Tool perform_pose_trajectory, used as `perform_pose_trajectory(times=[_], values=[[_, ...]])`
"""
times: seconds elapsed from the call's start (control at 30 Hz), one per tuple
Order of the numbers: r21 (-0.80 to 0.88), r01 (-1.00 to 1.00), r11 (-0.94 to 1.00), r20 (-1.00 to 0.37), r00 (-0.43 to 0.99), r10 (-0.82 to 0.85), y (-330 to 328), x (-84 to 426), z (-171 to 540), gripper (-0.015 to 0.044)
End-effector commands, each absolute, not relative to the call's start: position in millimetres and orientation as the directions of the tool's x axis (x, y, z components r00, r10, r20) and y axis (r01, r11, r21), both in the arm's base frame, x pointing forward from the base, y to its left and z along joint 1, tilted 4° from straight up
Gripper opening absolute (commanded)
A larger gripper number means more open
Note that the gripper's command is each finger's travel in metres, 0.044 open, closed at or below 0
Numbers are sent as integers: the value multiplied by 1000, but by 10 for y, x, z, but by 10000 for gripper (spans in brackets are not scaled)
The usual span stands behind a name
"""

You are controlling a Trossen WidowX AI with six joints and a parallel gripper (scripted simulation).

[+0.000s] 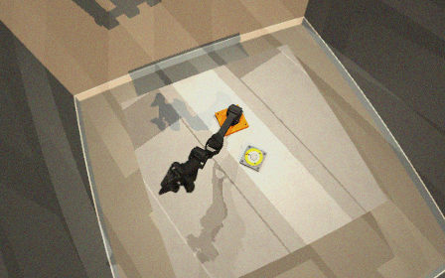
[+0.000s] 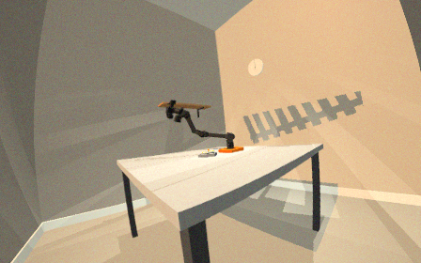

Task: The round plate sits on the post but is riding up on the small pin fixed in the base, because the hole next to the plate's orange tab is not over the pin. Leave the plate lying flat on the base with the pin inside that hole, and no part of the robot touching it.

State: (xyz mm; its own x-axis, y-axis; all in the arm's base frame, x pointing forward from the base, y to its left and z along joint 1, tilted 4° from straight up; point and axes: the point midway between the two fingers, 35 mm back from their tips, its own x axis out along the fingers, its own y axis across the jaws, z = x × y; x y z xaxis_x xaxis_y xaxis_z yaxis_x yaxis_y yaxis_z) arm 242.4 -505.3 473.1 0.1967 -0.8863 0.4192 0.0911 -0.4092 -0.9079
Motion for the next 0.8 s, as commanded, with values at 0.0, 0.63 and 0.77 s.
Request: perform_pose_trajectory(times=[0.0, 0.63, 0.77], values=[[-901, 90, -423, 433, 194, -880, -5022, 2392, 4793, 374], [-431, -241, -869, 902, -120, -415, -3241, 300, 6714, 0], [-296, -351, -888, 953, -167, -252, -2649, -33, 6931, 0]])
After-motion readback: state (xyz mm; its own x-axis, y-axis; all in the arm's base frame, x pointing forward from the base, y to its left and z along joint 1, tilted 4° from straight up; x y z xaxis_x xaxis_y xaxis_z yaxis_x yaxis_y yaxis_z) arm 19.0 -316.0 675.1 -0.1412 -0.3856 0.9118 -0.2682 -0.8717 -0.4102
